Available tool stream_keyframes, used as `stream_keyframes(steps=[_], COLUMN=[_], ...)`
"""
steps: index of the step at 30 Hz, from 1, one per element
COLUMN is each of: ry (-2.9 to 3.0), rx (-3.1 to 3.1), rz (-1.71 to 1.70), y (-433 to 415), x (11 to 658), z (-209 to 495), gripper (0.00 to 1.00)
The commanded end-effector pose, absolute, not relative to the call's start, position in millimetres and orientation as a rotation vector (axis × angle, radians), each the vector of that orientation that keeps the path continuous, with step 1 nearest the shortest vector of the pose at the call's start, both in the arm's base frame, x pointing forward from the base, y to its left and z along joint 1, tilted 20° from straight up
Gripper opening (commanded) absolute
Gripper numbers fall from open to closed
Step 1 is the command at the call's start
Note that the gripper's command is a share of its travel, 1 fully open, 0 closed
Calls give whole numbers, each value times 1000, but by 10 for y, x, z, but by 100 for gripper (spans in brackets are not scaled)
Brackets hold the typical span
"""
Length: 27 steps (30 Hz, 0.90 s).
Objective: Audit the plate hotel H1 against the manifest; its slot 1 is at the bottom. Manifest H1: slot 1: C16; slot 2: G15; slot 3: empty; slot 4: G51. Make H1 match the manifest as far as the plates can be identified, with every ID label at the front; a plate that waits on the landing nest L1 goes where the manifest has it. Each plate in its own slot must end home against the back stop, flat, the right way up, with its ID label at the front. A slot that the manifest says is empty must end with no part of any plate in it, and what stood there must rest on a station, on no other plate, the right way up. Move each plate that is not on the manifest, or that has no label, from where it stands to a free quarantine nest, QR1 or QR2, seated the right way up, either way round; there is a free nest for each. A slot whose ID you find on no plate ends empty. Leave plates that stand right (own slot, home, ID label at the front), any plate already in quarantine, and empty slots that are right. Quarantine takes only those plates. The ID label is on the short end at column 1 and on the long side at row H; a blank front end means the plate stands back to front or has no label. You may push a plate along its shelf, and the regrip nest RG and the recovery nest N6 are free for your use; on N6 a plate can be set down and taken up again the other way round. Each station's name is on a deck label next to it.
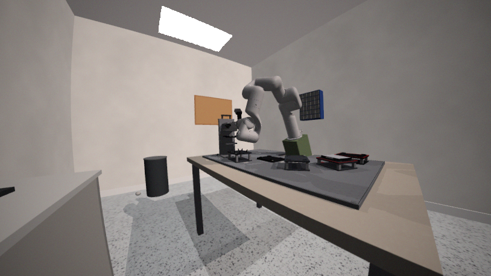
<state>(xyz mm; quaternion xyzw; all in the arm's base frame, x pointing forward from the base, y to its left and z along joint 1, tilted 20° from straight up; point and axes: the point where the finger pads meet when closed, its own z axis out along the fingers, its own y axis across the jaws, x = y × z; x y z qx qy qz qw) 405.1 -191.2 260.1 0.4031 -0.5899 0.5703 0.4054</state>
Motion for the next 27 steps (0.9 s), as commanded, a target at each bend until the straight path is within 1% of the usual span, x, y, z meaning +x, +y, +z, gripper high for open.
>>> stream_keyframes(steps=[1, 17, 27], ry=[-1491, -1491, -1491], rx=[1015, 1015, 1015], rz=[1441, 1441, 1441], y=[-1836, -1616, -1613], x=[4053, 4057, 4131], z=[2612, 2617, 2417], gripper=[100, 100, 100])
